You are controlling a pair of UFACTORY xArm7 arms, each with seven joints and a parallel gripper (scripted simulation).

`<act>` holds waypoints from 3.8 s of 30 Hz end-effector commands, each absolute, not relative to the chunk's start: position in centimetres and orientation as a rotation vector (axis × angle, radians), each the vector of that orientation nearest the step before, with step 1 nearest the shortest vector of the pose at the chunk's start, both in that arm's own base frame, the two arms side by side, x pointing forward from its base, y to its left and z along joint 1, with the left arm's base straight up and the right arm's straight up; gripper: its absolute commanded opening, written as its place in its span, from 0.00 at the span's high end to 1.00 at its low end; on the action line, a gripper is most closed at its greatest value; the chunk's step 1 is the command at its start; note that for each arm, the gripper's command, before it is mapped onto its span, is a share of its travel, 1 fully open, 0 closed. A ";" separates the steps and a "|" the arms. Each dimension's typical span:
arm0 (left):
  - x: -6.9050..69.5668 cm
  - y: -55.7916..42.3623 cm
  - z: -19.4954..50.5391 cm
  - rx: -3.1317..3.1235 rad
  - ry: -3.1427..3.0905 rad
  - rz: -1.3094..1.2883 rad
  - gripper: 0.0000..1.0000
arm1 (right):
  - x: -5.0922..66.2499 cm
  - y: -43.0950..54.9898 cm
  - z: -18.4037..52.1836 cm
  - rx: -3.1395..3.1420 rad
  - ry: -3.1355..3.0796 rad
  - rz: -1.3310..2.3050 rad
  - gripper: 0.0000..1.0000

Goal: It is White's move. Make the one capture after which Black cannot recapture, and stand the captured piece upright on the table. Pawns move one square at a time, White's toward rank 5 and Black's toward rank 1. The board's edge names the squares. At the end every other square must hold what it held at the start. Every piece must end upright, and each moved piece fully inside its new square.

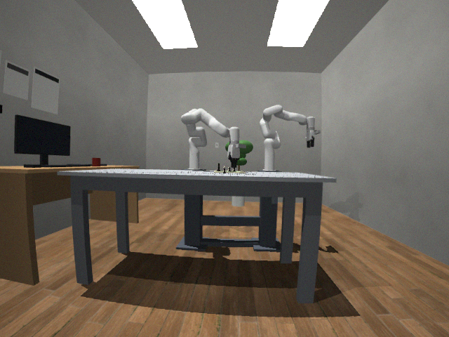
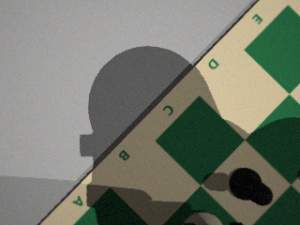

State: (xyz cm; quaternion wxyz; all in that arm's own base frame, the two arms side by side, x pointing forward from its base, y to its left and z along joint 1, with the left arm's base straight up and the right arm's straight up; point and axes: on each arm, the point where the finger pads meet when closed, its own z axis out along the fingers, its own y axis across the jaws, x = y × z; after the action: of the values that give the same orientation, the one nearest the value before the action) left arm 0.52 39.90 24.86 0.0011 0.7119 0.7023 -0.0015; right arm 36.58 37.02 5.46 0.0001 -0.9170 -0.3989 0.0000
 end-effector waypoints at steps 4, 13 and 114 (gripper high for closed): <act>0.5 40.0 25.0 2.236 2.206 0.000 0.00 | 36.7 37.1 5.5 -2.879 -1.253 -0.006 1.00; 0.5 40.0 25.0 2.236 2.206 0.000 0.00 | 36.7 37.1 5.5 -2.879 -1.253 -0.006 1.00; 0.5 40.0 25.0 2.236 2.206 0.000 0.00 | 36.6 37.1 14.5 -2.879 -1.253 -0.006 0.00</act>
State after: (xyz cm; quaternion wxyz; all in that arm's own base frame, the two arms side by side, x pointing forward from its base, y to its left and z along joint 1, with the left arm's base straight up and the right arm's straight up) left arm 0.52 39.90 24.86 0.0011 0.7119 0.7023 -0.0015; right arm 36.58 37.02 14.36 0.0001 -0.9170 -0.3989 -0.0001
